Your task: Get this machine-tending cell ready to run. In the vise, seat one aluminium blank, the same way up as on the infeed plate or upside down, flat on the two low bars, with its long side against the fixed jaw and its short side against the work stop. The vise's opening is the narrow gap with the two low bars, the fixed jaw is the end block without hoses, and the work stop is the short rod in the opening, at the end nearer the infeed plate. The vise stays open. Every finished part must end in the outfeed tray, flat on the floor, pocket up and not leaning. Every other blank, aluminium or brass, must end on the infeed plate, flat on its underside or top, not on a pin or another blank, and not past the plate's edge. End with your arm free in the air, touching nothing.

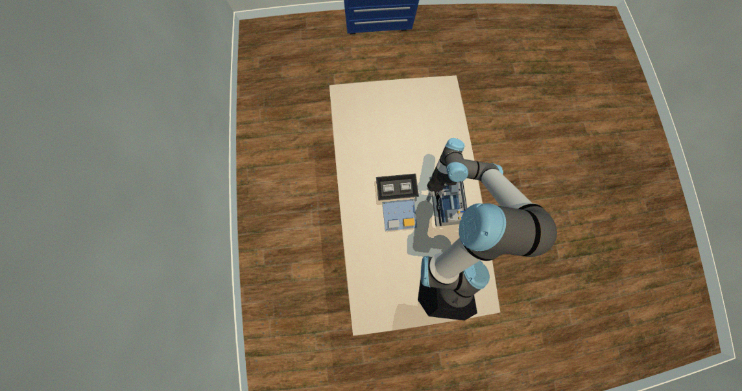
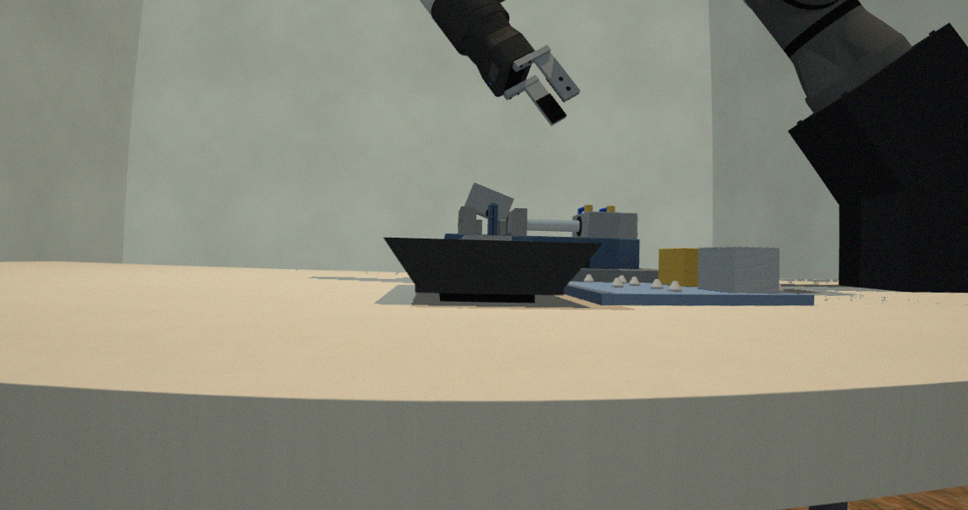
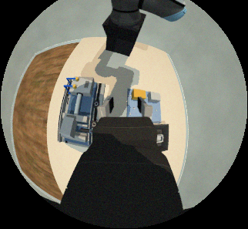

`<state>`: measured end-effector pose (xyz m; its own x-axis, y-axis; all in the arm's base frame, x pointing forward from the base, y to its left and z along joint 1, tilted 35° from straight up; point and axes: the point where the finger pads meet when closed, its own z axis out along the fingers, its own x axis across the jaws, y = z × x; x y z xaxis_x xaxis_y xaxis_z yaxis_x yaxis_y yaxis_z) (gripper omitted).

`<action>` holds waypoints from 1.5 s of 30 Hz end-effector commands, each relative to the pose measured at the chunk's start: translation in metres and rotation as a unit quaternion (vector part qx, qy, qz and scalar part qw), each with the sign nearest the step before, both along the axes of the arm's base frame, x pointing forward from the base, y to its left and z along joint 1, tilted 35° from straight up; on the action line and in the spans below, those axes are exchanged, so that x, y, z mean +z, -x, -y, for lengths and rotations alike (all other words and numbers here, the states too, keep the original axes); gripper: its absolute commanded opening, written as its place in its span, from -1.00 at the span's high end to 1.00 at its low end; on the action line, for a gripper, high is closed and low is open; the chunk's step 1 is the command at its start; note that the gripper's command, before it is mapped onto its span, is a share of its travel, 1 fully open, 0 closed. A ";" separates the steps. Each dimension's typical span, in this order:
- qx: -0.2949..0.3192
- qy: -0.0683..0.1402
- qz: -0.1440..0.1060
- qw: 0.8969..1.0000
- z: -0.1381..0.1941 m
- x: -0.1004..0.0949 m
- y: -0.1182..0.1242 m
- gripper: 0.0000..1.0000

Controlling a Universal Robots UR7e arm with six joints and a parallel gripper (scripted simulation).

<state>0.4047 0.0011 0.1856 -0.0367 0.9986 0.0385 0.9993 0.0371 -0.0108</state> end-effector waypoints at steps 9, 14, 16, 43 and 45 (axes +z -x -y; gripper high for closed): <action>-0.026 0.079 0.095 0.992 -0.040 -0.020 -0.028 -1.00; -0.031 0.092 0.129 0.987 -0.056 -0.024 -0.036 -1.00; -0.032 0.095 0.140 0.985 -0.061 -0.025 -0.038 -1.00; -0.062 0.100 0.284 0.951 -0.133 -0.024 -0.046 -1.00; -0.063 0.099 0.286 0.951 -0.134 -0.024 -0.046 -1.00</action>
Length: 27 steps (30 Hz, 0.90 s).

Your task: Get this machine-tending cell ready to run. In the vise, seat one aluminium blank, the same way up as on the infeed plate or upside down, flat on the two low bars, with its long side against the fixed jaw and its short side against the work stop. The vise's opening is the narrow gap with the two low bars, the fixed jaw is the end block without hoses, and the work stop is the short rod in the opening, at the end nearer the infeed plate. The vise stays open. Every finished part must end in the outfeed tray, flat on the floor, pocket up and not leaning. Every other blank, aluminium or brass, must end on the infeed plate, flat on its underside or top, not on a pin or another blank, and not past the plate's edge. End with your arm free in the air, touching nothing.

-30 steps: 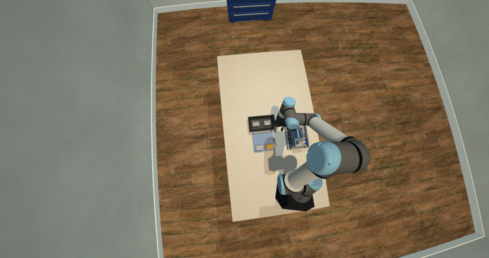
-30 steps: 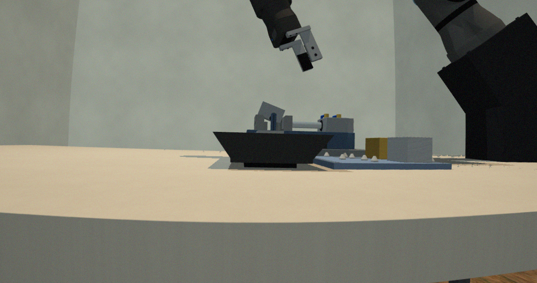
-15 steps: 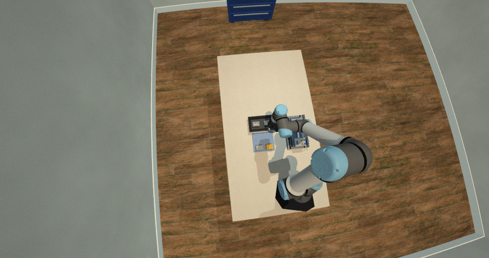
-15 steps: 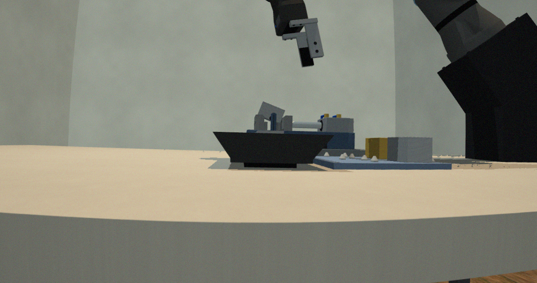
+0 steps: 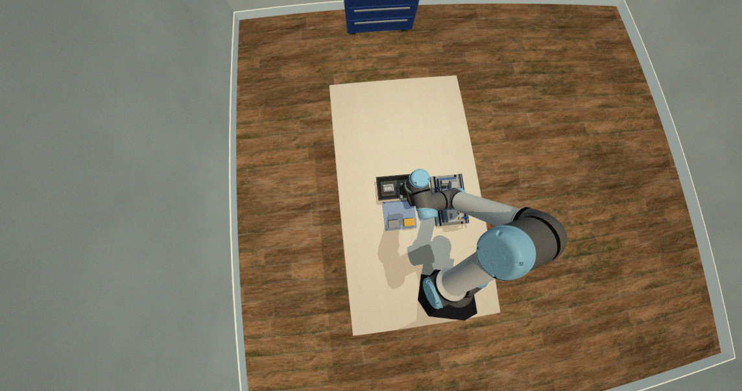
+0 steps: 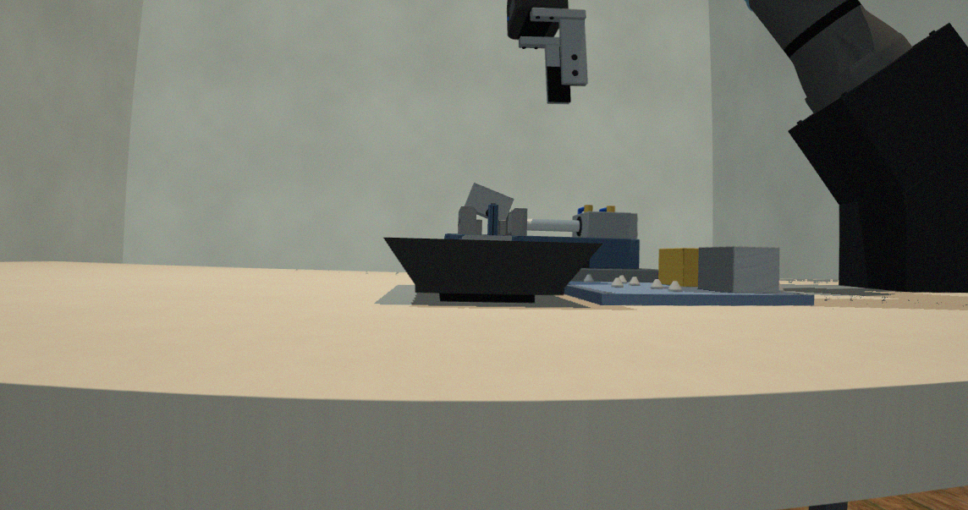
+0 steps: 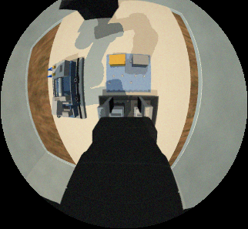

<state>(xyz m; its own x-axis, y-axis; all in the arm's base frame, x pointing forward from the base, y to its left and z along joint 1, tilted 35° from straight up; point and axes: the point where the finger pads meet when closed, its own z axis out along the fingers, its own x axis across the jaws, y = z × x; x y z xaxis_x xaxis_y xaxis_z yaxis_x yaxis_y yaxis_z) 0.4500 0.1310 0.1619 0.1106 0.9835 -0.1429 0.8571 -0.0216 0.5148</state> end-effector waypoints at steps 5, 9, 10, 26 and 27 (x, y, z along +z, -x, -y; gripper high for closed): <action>-0.006 0.000 0.022 1.000 -0.007 0.001 -0.001 -1.00; -0.006 0.000 0.023 1.000 -0.008 0.001 -0.001 -1.00; -0.006 0.000 0.023 1.000 -0.008 0.001 -0.001 -1.00; -0.006 0.000 0.024 1.000 -0.007 0.002 -0.002 1.00; -0.006 0.000 0.024 1.000 -0.007 0.002 -0.002 1.00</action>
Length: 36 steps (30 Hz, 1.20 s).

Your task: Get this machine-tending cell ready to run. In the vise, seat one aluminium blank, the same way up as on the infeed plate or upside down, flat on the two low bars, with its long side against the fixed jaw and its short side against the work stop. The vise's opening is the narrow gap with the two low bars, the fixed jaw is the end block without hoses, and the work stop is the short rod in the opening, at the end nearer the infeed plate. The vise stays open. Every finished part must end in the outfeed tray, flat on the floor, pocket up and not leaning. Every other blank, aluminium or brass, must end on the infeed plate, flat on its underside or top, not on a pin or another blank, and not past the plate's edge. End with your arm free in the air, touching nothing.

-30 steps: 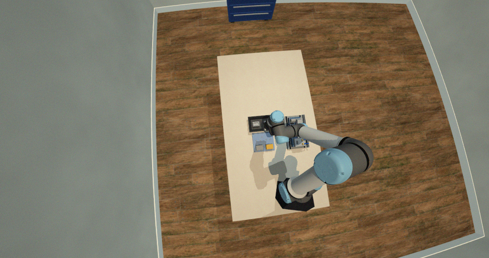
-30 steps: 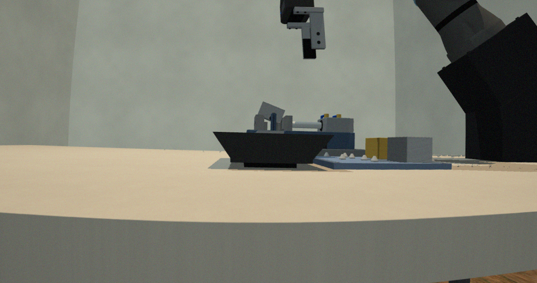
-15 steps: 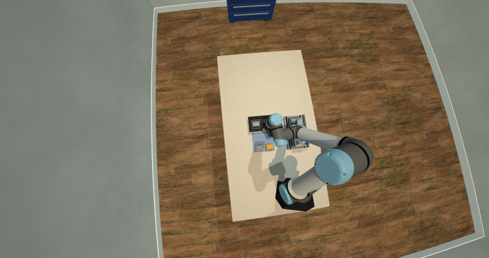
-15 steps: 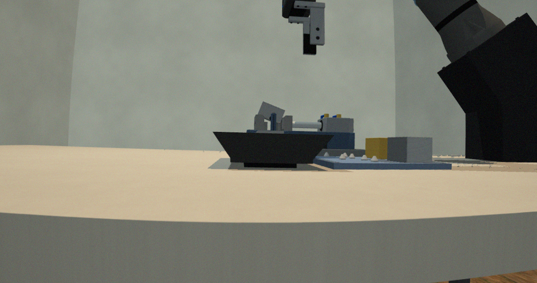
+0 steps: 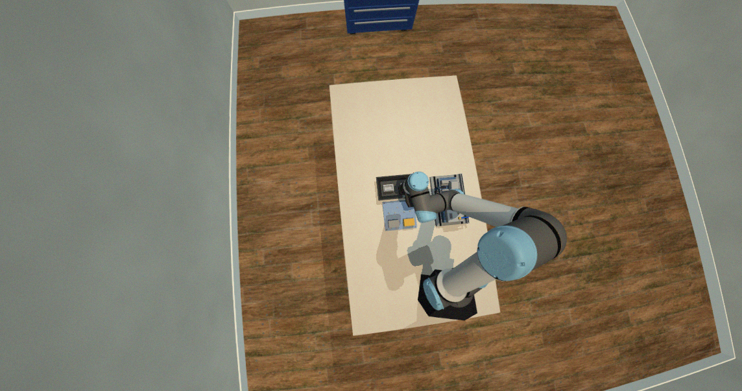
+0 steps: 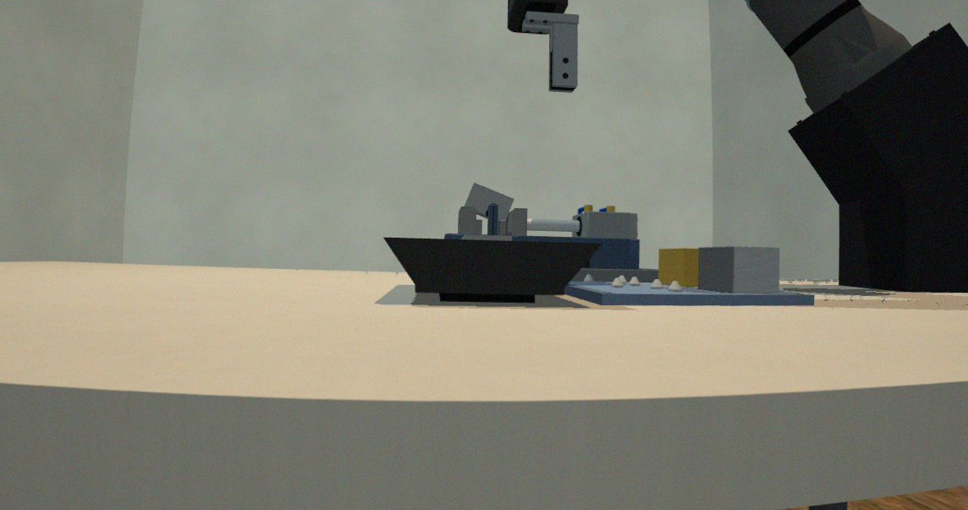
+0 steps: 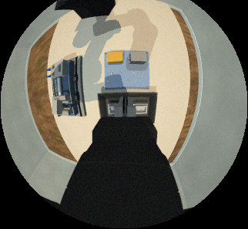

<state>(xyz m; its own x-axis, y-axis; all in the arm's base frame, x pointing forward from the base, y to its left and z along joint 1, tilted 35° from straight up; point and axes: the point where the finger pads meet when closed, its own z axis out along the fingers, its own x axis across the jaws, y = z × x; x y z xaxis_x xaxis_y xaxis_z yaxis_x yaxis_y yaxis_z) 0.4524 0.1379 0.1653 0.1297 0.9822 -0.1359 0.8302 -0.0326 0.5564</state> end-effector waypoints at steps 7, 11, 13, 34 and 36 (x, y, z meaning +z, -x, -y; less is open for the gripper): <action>0.000 0.000 -0.001 1.000 0.000 -0.001 0.001 1.00; 0.000 0.000 -0.001 1.000 0.000 -0.001 0.001 1.00; 0.000 0.000 -0.001 1.000 0.000 -0.001 0.001 1.00; -0.001 0.000 -0.002 1.000 0.002 -0.009 -0.003 1.00; -0.001 0.000 -0.002 1.000 0.003 -0.011 -0.004 1.00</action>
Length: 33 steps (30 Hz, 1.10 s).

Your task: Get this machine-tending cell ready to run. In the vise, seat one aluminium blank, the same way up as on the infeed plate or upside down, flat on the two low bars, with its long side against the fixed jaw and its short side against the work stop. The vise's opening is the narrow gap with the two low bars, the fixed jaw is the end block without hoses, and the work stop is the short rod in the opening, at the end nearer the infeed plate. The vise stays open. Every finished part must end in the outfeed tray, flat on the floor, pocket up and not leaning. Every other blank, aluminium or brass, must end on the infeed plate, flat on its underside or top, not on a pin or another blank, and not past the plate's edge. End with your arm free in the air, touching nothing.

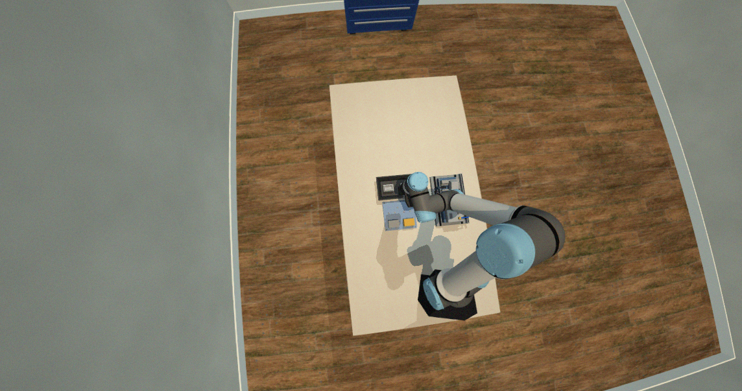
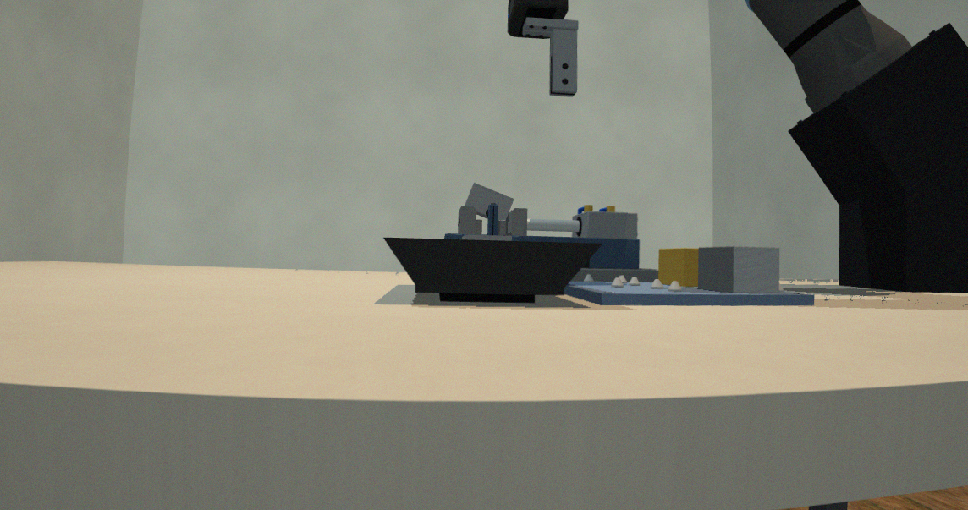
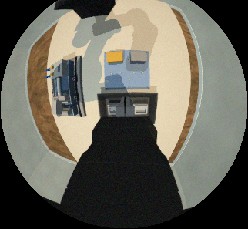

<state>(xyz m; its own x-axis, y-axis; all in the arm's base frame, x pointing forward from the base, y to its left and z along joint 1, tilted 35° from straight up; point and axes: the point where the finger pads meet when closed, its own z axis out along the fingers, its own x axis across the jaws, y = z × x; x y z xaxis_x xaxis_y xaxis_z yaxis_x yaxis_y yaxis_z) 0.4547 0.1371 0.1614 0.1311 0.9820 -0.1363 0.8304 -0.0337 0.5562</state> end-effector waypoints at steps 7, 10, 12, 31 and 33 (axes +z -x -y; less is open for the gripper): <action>0.000 0.000 -0.002 1.000 0.003 -0.014 -0.007 1.00; 0.000 0.000 -0.002 1.000 0.005 -0.019 -0.010 1.00; 0.000 0.000 -0.002 1.000 0.005 -0.023 -0.012 1.00; 0.000 0.000 -0.001 1.000 0.011 -0.048 -0.031 1.00; 0.000 0.000 -0.001 1.000 0.011 -0.050 -0.032 1.00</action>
<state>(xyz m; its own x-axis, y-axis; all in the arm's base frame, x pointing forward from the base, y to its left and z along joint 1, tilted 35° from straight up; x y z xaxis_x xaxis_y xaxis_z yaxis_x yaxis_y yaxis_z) 0.4821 0.1271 0.1181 0.1318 0.9818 -0.1371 0.8324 -0.0345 0.5530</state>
